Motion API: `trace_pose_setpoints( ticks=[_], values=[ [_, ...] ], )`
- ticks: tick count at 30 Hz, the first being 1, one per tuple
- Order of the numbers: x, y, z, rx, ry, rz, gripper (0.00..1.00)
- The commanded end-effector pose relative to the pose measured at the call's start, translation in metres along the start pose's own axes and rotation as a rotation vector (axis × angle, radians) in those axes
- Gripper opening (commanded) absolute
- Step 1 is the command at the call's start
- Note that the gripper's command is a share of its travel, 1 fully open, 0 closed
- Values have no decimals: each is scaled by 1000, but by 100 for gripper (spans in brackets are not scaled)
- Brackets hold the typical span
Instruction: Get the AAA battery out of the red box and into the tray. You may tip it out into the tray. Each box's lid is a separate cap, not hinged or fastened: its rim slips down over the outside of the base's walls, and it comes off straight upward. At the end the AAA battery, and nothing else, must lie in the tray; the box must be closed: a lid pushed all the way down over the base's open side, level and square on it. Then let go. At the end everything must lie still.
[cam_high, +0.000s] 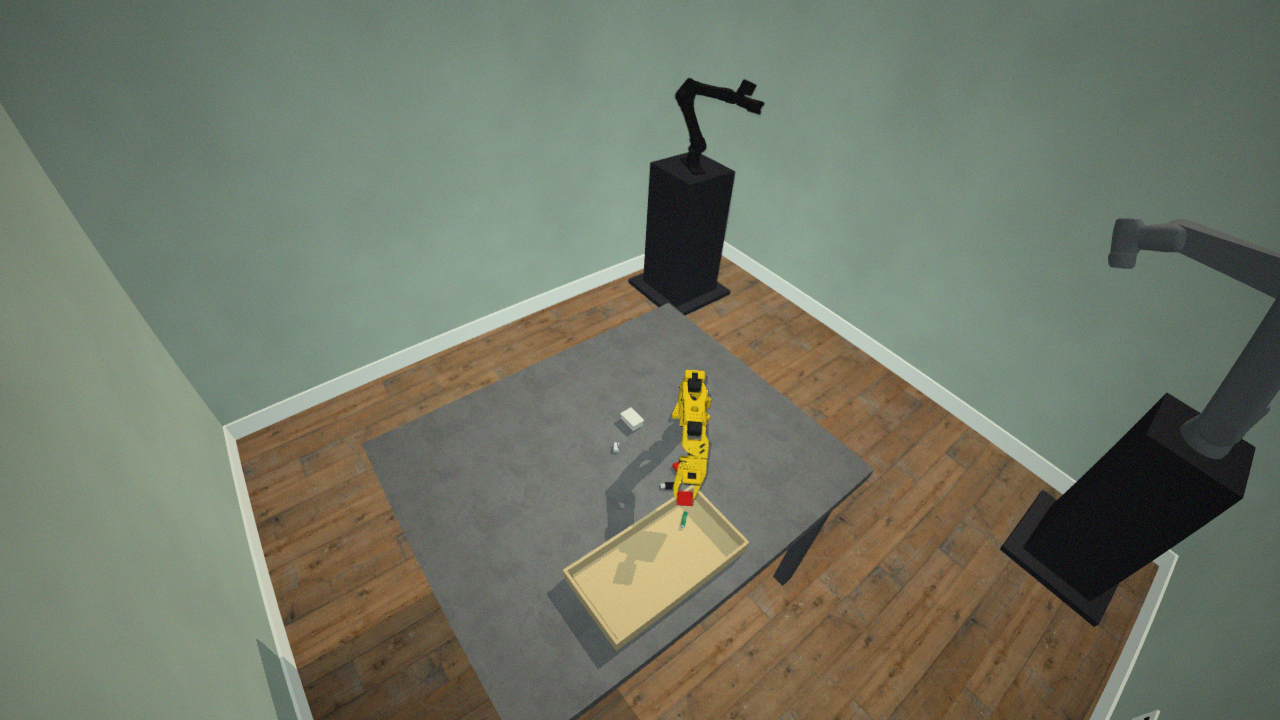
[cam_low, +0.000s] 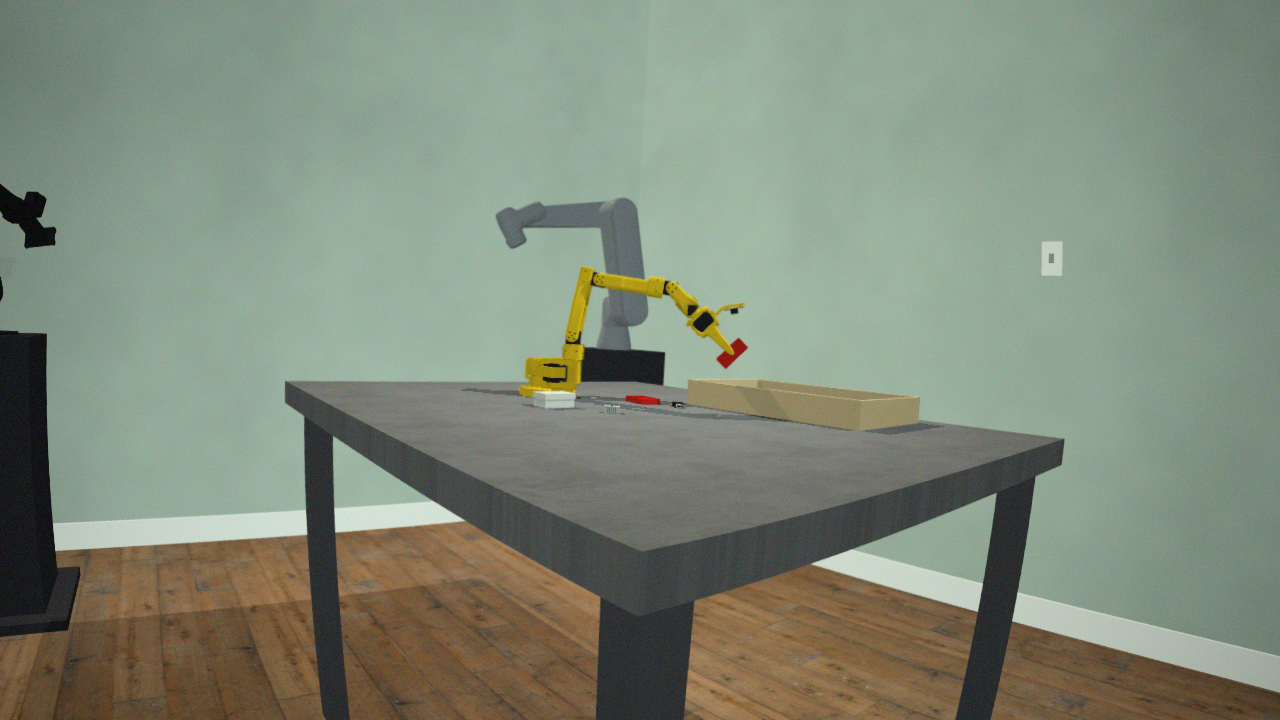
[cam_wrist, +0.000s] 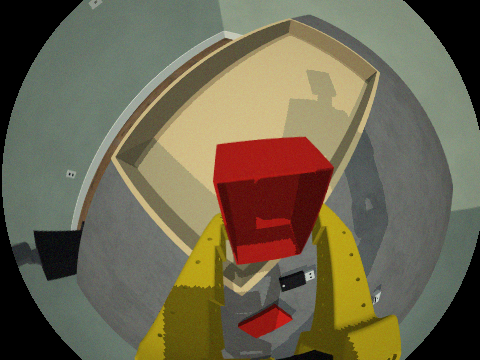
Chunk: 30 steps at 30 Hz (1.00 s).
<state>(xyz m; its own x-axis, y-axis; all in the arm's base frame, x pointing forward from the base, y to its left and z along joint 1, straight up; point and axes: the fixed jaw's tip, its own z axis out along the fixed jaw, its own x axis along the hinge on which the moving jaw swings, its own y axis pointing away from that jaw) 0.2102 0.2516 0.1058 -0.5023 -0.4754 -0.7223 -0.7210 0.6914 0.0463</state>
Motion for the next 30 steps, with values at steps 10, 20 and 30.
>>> trace_pose_setpoints(
  ticks=[10,20,30],
  values=[
    [14,1,-17,4,133,3,21],
    [47,-1,-25,19,345,2,21],
    [69,-3,-35,30,498,2,21]
  ],
)
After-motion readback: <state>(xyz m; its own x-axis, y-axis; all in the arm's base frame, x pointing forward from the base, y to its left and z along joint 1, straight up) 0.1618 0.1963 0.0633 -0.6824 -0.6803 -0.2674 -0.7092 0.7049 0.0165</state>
